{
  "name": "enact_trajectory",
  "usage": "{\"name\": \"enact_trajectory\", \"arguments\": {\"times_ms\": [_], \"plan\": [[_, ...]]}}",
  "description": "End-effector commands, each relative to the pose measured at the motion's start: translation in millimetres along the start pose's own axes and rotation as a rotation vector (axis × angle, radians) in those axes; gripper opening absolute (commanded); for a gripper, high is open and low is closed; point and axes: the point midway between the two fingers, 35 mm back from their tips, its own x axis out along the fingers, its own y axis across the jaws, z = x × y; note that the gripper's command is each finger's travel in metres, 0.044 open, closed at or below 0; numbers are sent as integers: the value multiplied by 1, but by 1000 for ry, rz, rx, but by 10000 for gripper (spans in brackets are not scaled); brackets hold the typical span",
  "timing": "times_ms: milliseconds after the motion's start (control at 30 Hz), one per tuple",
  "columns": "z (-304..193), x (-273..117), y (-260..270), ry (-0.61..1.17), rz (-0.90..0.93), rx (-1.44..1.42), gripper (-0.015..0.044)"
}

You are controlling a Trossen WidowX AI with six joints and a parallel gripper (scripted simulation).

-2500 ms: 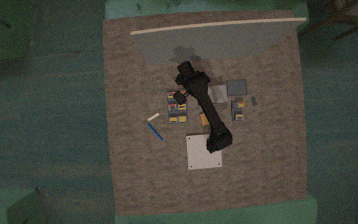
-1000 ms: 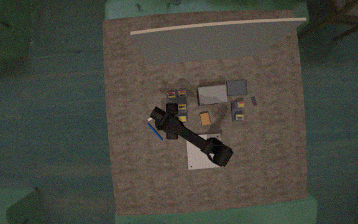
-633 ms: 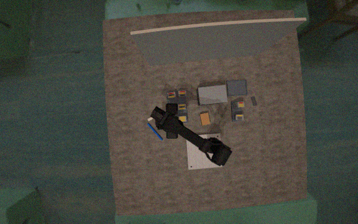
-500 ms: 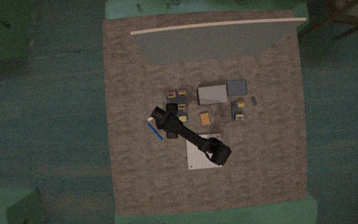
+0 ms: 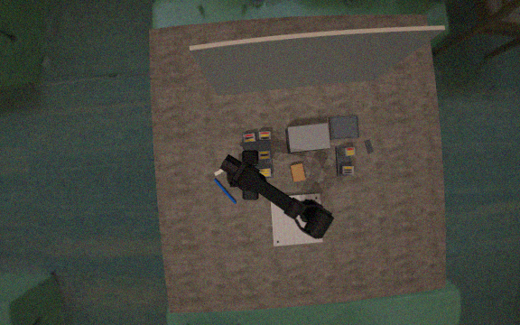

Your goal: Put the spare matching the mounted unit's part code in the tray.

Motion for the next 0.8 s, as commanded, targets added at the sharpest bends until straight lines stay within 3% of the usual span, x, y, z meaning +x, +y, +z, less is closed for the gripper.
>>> {"name": "enact_trajectory", "arguments": {"times_ms": [0,533,700,767], "plan": [[-3,9,2,9,7,-7,300],[-4,18,2,9,7,-7,300],[-3,17,2,8,5,0,169],[-3,17,2,8,5,0,155]]}}
